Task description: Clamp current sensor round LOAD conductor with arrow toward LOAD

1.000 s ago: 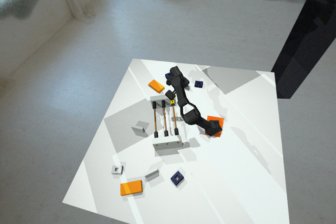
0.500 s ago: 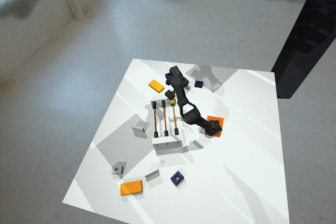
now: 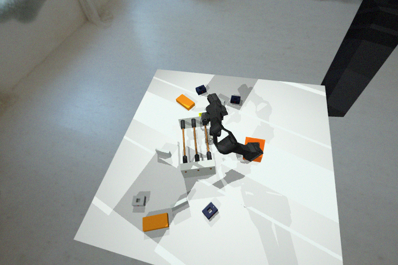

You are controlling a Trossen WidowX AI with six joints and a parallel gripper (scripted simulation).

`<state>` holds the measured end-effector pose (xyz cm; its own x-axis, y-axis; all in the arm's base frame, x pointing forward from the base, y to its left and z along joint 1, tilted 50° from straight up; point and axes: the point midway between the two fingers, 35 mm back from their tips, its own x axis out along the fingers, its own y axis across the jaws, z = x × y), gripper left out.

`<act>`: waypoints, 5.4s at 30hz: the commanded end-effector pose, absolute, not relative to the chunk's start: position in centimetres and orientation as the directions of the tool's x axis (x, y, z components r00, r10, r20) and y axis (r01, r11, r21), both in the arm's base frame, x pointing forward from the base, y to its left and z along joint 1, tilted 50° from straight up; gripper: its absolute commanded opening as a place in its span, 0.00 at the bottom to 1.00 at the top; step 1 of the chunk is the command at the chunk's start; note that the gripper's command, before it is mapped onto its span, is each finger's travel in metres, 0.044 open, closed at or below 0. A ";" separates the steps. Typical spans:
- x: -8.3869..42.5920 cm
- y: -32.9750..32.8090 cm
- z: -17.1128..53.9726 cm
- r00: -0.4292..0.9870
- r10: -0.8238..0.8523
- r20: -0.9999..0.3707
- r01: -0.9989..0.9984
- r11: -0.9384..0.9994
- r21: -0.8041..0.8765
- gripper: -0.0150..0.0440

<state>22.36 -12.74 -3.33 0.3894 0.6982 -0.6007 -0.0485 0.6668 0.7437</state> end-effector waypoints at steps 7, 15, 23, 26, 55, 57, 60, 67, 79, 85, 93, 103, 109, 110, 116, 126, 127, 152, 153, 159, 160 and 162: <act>22.5 -11.4 -3.4 0.391 0.708 -0.588 -0.123 0.674 0.729 0.75; 23.0 -10.6 -4.2 0.392 0.707 -0.589 -0.122 0.675 0.728 0.75; 23.6 -9.6 -5.0 0.392 0.707 -0.589 -0.122 0.675 0.728 0.75; 23.8 -9.2 -5.3 0.392 0.707 -0.589 -0.123 0.675 0.728 0.75; 24.5 -8.0 -6.2 0.395 0.705 -0.589 -0.134 0.679 0.722 0.59; 24.5 -8.0 -6.2 0.395 0.705 -0.589 -0.134 0.679 0.722 0.57; 24.5 -8.0 -6.2 0.395 0.705 -0.589 -0.134 0.679 0.722 0.53; 24.5 -8.0 -6.2 0.395 0.705 -0.589 -0.134 0.679 0.722 0.45; 20.3 -8.4 -7.3 0.391 0.706 -0.590 -0.124 0.676 0.727 0.25; 19.1 -8.3 -7.5 0.391 0.709 -0.587 -0.124 0.672 0.730 0.25; 19.2 -7.8 -7.9 0.391 0.709 -0.586 -0.124 0.672 0.730 0.25; 19.3 -8.2 -7.6 0.400 0.703 -0.588 -0.125 0.677 0.725 0.57; 19.3 -8.2 -7.6 0.400 0.703 -0.588 -0.125 0.677 0.725 0.75; 19.3 -8.2 -7.6 0.400 0.703 -0.588 -0.125 0.677 0.725 0.75; 17.3 -11.6 -5.0 0.391 0.706 -0.591 -0.121 0.676 0.727 0.75; 17.4 -12.1 -4.0 0.317 0.726 -0.610 -0.535 0.668 0.517 0.80; 17.5 -12.0 -4.0 0.300 0.729 -0.615 -0.618 0.640 0.457 0.80; 19.2 -10.5 -4.1 0.142 0.739 -0.658 -0.982 0.022 -0.187 0.80; 19.2 -10.4 -4.2 0.142 0.739 -0.658 -0.982 0.022 -0.187 0.80; 19.4 -9.6 -4.9 0.143 0.739 -0.658 -0.982 0.022 -0.188 0.80; 19.4 -9.5 -5.0 0.143 0.739 -0.658 -0.982 0.022 -0.188 0.80; 19.5 -9.3 -5.2 0.143 0.739 -0.658 -0.982 0.022 -0.188 0.80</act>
<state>19.48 -9.83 -4.82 0.1455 0.7332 -0.6642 -0.9804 0.0168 -0.1963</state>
